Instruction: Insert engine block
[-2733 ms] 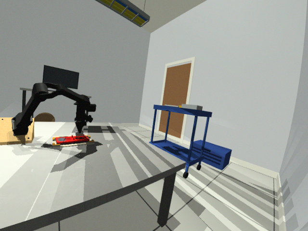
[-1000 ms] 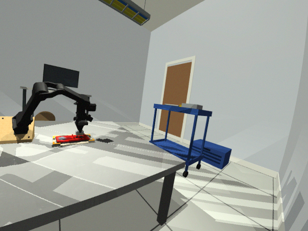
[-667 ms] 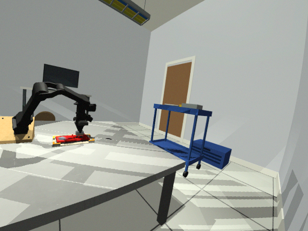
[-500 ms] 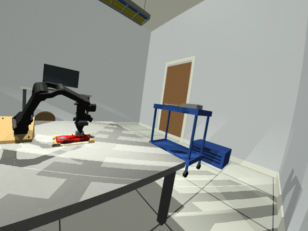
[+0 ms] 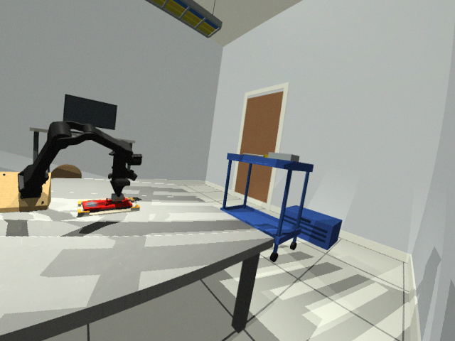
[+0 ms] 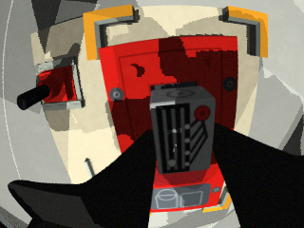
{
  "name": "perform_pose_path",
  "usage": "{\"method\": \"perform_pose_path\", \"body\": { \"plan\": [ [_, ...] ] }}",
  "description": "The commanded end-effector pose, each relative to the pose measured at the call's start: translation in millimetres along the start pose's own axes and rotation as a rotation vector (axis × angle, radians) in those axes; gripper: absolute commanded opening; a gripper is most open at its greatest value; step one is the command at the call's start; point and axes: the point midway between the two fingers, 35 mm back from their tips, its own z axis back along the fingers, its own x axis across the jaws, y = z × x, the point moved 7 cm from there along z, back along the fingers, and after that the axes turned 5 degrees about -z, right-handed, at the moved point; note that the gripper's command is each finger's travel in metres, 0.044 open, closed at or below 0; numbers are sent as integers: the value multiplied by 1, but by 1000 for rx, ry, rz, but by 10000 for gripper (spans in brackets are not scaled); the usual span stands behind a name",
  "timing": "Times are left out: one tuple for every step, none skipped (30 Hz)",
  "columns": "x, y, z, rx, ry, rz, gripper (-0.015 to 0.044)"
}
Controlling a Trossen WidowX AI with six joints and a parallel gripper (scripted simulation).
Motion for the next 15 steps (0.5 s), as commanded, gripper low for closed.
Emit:
{"method": "perform_pose_path", "body": {
  "plan": [
    [0,1,-1,1,3,8,159],
    [0,1,-2,1,3,9,159],
    [0,1,-2,1,3,9,159],
    [0,1,-2,1,3,10,159],
    [0,1,-2,1,3,10,159],
    [0,1,-2,1,3,10,159],
    [0,1,-2,1,3,10,159],
    [0,1,-3,1,3,10,159],
    [0,1,-3,1,3,9,159],
    [0,1,-3,1,3,9,159],
    [0,1,-3,1,3,9,159],
    [0,1,-3,1,3,9,159],
    [0,1,-3,1,3,9,159],
    [0,1,-3,1,3,9,159],
    [0,1,-4,1,3,8,159]
  ]
}}
